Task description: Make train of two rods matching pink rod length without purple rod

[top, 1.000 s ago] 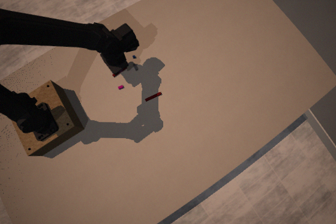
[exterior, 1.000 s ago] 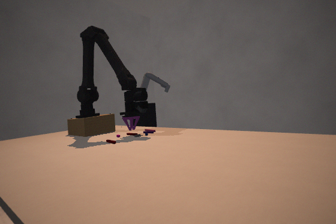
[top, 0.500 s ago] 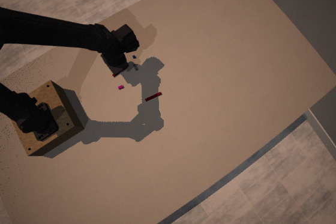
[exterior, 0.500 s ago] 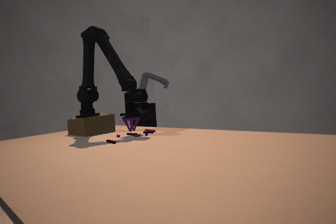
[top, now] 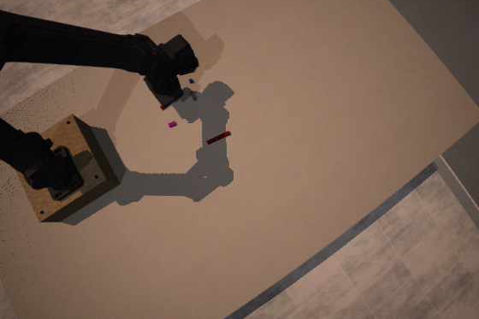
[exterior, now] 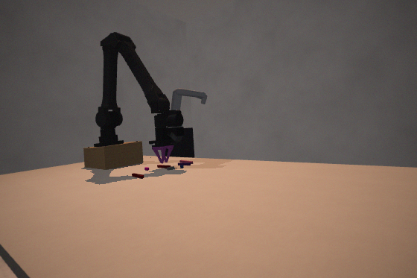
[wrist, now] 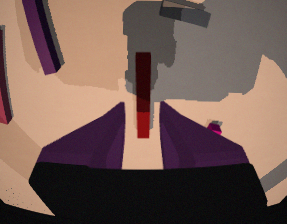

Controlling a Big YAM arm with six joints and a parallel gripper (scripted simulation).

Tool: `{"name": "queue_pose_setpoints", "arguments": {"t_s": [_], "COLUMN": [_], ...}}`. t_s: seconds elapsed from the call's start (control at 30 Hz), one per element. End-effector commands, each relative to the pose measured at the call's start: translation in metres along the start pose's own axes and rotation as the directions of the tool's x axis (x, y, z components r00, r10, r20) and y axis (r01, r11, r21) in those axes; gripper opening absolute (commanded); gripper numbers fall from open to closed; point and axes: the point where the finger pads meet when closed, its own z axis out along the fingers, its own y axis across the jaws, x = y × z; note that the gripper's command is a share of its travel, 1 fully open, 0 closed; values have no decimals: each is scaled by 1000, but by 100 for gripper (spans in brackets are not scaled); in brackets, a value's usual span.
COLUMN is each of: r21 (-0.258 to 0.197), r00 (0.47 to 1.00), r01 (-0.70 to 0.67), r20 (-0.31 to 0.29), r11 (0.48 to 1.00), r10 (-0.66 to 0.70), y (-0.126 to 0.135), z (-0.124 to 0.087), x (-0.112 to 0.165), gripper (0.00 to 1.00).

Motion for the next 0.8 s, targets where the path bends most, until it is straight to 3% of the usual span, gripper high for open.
{"name": "queue_pose_setpoints", "arguments": {"t_s": [0.0, 0.77], "r21": [-1, -1], "r00": [1000, 1000], "r01": [4, 5], "r20": [8, 3], "r11": [1000, 1000], "r10": [-4, -5], "y": [-2, -3], "z": [3, 4], "x": [-5, -1], "gripper": [24, 24]}}
